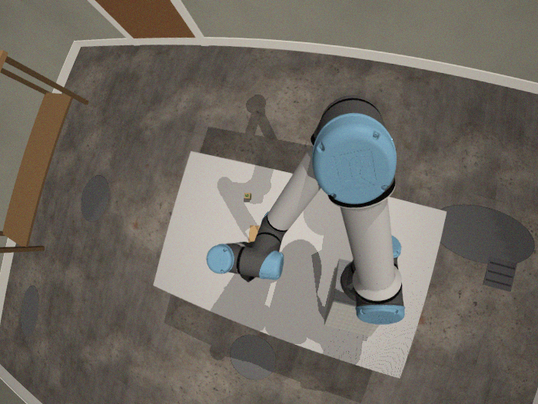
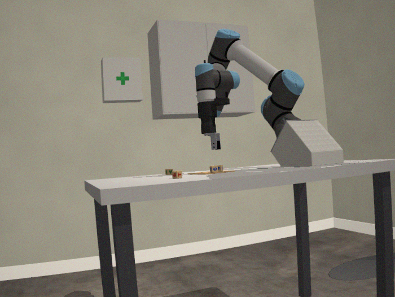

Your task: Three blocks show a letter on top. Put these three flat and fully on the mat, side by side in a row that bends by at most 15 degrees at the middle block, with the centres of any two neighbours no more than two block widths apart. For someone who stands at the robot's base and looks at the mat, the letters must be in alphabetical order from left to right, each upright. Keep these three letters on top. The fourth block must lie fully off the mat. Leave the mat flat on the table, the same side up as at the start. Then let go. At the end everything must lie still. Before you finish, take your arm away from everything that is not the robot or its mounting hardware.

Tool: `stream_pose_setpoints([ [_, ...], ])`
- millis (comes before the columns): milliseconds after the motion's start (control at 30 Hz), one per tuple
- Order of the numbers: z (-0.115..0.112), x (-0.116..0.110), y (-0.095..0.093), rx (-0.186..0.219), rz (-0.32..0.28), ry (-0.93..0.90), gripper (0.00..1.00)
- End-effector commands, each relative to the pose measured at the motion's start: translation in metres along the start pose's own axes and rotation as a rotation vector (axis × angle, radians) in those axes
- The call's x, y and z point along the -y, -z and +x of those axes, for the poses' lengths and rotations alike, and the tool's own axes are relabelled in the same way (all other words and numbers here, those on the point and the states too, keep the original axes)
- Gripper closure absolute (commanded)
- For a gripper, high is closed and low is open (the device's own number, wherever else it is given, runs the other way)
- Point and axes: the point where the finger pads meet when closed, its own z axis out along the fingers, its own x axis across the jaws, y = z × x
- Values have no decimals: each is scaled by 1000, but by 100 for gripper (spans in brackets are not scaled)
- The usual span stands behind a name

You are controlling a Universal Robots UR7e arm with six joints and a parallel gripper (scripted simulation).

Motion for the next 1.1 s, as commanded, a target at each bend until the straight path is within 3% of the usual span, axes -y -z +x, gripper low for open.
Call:
stream_pose_setpoints([
  [0, -2, 1, 0, 0, 0, -140, 0],
  [1067, -13, 3, -3, 0, 0, -826, 0],
])
